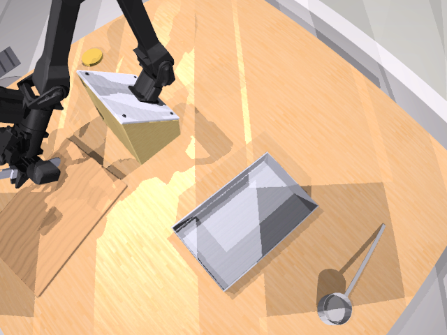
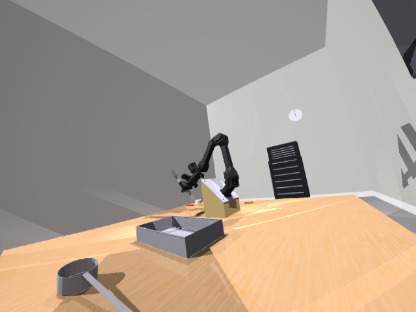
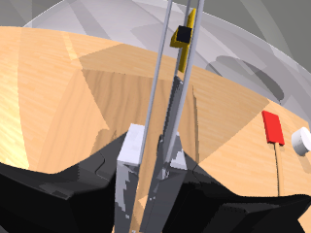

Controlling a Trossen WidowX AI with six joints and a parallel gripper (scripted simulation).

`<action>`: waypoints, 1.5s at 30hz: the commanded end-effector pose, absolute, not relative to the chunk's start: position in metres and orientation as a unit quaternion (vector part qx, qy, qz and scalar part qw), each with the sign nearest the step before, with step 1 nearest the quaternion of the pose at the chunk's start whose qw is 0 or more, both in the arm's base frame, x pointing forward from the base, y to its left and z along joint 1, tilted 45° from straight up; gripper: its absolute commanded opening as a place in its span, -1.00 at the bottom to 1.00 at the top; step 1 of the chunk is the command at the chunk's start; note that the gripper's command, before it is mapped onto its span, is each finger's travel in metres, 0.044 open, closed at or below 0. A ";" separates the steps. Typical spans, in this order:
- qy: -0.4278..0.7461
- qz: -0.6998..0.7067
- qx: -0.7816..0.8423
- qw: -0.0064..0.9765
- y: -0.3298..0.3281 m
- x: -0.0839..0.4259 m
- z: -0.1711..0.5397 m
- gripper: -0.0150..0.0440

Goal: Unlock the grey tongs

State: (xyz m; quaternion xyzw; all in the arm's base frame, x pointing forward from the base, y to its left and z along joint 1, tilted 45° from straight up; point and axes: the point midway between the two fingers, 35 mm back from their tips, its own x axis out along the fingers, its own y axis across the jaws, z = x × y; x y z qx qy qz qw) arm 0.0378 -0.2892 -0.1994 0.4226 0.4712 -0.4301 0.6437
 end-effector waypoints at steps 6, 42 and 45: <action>0.467 -0.431 0.417 0.650 -0.293 0.039 -0.197 -1.00; 0.537 -0.378 0.471 0.589 -0.312 0.042 -0.223 -1.00; 0.547 -0.369 0.479 0.579 -0.315 0.043 -0.226 -1.00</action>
